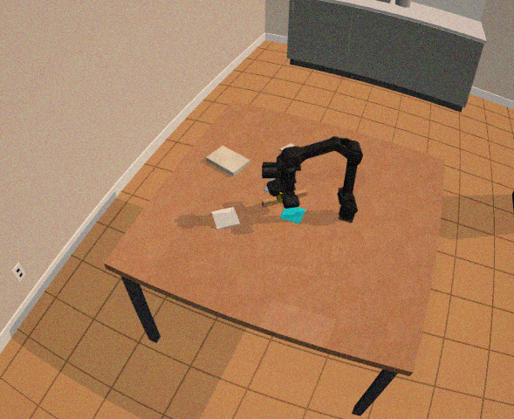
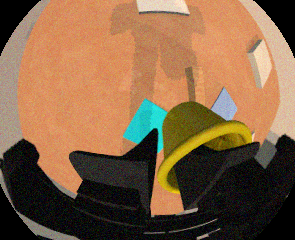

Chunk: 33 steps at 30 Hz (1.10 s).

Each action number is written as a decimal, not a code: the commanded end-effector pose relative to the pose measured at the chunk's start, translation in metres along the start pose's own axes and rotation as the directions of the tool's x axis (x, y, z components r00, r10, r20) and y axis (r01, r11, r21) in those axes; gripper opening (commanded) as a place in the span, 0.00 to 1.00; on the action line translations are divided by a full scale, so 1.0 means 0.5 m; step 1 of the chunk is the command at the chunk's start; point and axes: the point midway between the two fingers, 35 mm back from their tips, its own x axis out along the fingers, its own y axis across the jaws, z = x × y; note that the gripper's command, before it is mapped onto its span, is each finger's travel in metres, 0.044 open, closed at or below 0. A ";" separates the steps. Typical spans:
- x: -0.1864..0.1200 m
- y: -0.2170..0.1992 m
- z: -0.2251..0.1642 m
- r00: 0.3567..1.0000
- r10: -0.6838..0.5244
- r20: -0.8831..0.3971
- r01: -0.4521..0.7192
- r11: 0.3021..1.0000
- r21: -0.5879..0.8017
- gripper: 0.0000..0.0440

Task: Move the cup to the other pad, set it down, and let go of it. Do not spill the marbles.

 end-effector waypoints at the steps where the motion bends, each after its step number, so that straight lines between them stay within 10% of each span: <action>1: 0.009 0.005 -0.007 1.000 -0.006 0.007 0.006 1.000 0.015 0.00; 33: 0.114 0.042 -0.066 0.999 -0.023 0.047 0.017 0.994 0.107 0.16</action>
